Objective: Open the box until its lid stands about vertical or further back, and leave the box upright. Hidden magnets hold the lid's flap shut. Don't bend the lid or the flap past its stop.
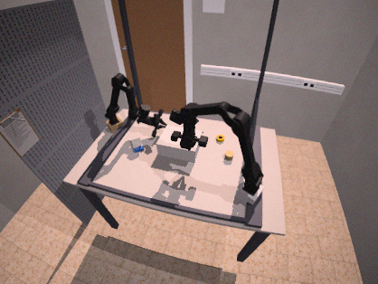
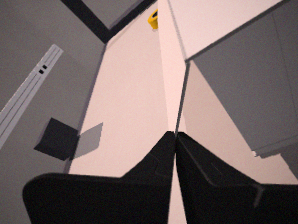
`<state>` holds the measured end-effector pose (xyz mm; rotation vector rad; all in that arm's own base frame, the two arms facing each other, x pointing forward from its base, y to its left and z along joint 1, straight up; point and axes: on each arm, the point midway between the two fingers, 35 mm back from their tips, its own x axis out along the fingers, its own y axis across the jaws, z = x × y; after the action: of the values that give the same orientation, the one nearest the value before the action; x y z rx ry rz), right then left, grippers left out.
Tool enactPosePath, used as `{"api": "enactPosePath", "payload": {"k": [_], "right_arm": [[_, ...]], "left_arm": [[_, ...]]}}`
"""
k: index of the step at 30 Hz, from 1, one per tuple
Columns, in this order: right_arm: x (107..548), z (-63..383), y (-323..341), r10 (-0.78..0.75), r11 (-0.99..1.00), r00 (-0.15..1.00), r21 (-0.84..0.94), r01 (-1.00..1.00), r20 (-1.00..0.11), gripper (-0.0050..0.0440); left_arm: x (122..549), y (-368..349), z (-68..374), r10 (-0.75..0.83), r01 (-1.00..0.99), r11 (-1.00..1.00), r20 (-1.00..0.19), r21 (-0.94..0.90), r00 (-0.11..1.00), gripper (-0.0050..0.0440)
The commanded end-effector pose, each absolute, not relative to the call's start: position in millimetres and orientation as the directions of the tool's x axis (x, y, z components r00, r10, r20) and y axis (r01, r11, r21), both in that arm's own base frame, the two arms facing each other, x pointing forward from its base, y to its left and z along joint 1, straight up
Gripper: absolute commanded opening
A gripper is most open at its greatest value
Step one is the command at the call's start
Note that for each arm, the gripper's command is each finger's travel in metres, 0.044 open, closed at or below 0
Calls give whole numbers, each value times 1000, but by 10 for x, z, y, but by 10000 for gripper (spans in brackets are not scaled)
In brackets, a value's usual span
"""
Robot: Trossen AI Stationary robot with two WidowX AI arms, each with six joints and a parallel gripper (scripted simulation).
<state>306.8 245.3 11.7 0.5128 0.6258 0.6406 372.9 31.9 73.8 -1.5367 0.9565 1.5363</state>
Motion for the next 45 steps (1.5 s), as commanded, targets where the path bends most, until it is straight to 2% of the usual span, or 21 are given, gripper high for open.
{"api": "enactPosePath", "payload": {"k": [1,17,45], "right_arm": [[3090,180,2469,684,685,638,612,-395,-354,4],[3090,205,2478,685,684,640,612,-397,-349,4],[3028,393,2530,686,681,639,614,-398,-347,4]], "left_arm": [[3729,322,691,0,-897,-442,-1000,-1,1,-50],[3731,325,518,0,-897,-443,-1000,-1,1,-50],[3766,325,598,2,-897,-442,-1000,-23,25,-50]]}}
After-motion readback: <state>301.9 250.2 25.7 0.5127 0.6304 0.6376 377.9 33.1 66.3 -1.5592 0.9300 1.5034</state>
